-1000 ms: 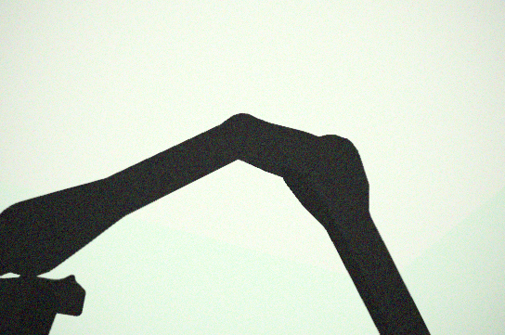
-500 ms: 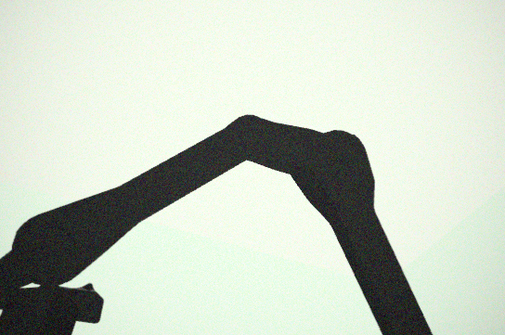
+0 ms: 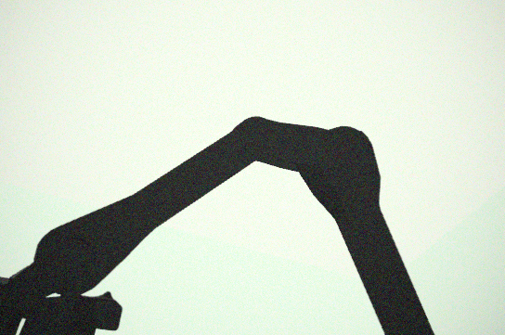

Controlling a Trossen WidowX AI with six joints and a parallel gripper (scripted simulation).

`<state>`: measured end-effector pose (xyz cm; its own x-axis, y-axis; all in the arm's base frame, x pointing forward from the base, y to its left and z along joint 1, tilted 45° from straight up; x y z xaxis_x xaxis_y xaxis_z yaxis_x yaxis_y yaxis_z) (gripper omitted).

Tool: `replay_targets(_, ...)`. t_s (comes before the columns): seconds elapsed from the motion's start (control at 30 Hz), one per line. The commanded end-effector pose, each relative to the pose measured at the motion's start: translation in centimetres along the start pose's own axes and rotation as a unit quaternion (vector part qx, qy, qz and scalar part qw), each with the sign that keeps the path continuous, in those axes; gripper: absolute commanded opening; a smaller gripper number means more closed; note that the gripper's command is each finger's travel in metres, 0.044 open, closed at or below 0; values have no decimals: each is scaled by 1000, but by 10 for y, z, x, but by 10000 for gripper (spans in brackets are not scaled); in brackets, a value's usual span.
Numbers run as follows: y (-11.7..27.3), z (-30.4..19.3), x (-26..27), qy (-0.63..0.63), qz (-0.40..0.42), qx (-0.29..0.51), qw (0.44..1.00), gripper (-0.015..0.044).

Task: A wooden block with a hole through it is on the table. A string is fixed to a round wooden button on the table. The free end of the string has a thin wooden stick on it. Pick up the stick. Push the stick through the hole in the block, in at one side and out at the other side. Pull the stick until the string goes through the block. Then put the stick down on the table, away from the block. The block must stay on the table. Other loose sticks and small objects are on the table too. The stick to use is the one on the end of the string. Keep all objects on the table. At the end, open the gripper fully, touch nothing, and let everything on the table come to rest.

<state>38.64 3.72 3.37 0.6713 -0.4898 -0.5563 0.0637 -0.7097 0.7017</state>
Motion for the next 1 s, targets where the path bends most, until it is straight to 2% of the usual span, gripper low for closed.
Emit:
replay_targets(0.0,0,7,-3,0,1,-1,1000,0)
replay_targets(0.97,1,38,-12,0,1,0,1000,0)
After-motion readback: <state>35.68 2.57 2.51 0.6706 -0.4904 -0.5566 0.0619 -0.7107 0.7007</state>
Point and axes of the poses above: the point midway between the two fingers, 35 mm back from their tips, its own y axis back along the fingers, its own x axis across the jaws, z = x × y, the point moved 9 cm from there along y, back along the fingers, and after that the axes turned 14 degrees about y, right-handed, at the moved point
